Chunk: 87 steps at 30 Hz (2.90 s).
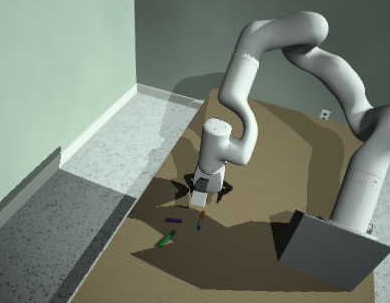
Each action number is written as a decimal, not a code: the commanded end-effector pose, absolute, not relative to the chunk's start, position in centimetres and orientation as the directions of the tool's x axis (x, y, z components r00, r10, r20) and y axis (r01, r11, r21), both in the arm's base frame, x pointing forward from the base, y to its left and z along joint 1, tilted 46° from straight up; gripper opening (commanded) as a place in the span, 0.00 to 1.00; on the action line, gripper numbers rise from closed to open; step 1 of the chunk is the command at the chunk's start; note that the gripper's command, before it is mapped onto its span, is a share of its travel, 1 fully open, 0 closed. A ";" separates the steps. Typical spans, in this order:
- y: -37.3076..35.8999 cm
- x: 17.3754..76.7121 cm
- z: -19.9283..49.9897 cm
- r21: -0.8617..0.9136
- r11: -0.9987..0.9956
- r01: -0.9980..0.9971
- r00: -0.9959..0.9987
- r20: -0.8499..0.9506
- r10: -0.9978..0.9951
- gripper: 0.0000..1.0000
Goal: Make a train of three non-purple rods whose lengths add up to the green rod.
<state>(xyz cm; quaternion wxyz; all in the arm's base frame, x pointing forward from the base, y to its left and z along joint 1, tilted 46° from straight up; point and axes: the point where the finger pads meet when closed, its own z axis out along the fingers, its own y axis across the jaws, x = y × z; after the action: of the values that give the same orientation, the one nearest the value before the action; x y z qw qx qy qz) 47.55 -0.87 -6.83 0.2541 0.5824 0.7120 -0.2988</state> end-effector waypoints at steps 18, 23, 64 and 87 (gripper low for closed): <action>4.6 47.5 -1.5 -0.129 0.143 0.981 -0.192 -0.710 0.678 1.00; 4.7 47.5 -1.5 -0.129 0.143 0.981 -0.192 -0.710 0.678 1.00; 4.7 47.5 -1.5 -0.129 0.143 0.981 -0.192 -0.710 0.678 1.00; 4.7 47.5 -1.5 -0.129 0.143 0.981 -0.192 -0.710 0.678 1.00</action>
<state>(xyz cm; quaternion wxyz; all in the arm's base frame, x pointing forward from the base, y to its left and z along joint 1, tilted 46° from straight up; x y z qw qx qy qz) 47.43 4.64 -1.53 0.2540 0.5823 0.7120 -0.2991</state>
